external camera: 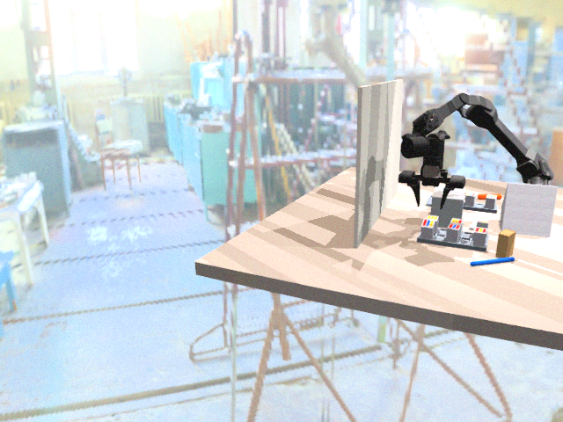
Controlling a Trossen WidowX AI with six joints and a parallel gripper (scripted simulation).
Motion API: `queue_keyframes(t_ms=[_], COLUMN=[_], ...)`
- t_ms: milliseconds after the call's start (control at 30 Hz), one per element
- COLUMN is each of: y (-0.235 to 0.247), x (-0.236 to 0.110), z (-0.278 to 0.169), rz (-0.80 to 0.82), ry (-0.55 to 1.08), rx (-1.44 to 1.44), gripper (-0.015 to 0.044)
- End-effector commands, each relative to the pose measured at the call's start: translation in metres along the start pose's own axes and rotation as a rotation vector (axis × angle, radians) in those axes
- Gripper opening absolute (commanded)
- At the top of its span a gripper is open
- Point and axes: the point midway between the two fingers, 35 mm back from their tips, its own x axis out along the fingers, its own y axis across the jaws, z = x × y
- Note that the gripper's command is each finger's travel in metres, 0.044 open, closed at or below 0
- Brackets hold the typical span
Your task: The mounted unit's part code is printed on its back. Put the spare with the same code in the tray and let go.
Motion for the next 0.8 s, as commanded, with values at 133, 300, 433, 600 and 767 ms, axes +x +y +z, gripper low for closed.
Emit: queue_keyframes(t_ms=[133,300,433,600,767], y=[0.001,0.0,0.0,-0.001,-0.001], x=[0.008,0.014,0.021,0.029,0.038], z=[0.0,0.0,0.0,0.0,0.001], rz=[-0.003,-0.003,-0.003,-0.003,-0.003], ry=[0.004,0.004,0.004,0.004,0.004], rx=[-0.005,-0.005,-0.005,-0.005,-0.005], gripper=[0.03,0.03,0.03,0.03,0.03])
